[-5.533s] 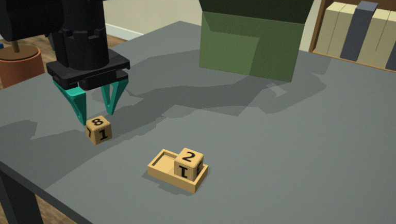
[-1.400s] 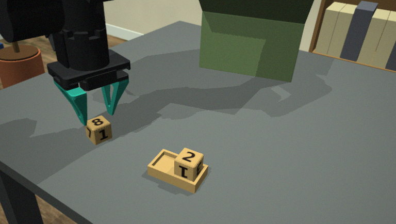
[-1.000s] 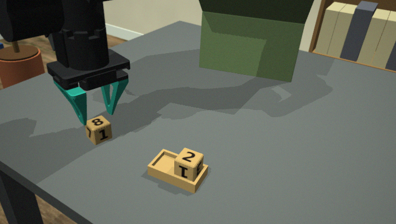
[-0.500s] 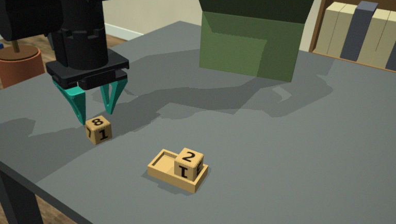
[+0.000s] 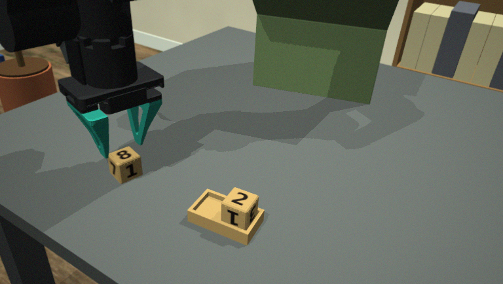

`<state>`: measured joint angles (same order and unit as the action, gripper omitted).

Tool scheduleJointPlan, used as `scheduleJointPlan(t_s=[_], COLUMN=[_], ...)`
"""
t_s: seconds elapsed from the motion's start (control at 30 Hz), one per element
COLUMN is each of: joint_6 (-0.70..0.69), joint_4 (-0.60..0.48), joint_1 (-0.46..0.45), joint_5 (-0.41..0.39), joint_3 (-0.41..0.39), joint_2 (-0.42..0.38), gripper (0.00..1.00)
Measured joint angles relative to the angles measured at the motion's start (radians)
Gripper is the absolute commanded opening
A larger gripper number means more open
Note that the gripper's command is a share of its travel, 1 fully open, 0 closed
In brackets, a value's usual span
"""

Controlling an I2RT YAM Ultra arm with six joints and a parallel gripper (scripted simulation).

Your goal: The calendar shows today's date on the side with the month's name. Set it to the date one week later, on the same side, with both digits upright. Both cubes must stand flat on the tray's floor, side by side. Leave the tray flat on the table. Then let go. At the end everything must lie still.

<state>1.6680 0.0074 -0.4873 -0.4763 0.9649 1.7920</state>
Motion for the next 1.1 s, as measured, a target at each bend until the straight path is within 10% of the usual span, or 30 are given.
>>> scheduleJointPlan(t_s=[1.1], joint_6=[-0.050], joint_4=[-0.111], joint_1=[-0.064], joint_5=[-0.045], joint_3=[-0.037], joint_2=[-0.149], gripper=[0.47])
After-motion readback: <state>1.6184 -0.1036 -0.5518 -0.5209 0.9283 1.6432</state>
